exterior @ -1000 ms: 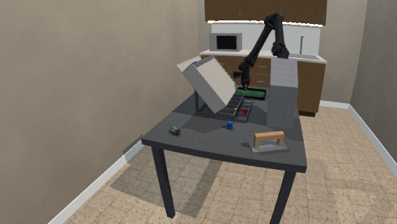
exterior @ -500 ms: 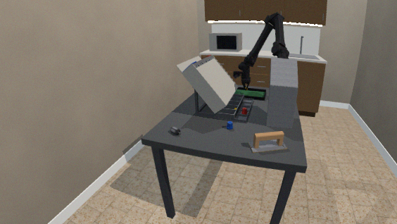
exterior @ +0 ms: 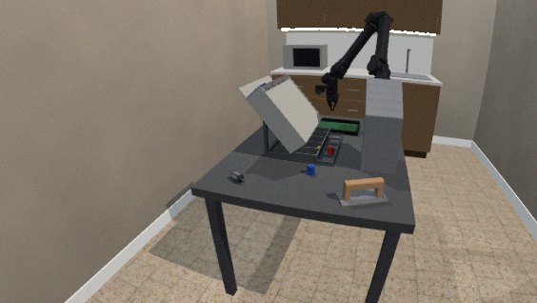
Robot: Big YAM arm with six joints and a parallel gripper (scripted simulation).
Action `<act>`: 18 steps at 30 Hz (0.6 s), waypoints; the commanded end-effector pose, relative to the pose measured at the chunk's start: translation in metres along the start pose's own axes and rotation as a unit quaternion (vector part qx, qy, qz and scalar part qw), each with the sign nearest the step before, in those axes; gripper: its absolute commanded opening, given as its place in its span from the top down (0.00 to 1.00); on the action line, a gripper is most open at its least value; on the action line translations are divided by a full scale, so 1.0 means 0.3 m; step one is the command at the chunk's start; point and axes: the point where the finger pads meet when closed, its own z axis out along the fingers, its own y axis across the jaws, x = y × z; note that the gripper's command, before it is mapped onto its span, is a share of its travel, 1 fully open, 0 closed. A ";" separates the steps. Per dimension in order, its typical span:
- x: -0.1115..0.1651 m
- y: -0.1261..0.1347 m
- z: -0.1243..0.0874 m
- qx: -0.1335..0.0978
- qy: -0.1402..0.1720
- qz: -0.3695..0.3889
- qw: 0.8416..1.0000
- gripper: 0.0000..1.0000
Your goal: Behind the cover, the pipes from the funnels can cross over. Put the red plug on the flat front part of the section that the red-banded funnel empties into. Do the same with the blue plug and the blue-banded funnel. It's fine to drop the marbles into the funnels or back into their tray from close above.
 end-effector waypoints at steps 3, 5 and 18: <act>-0.027 -0.008 -0.113 0.002 -0.012 0.007 1.000 1.00; -0.025 -0.006 -0.125 0.002 -0.011 0.007 1.000 1.00; -0.022 0.015 -0.107 -0.006 -0.005 0.000 1.000 1.00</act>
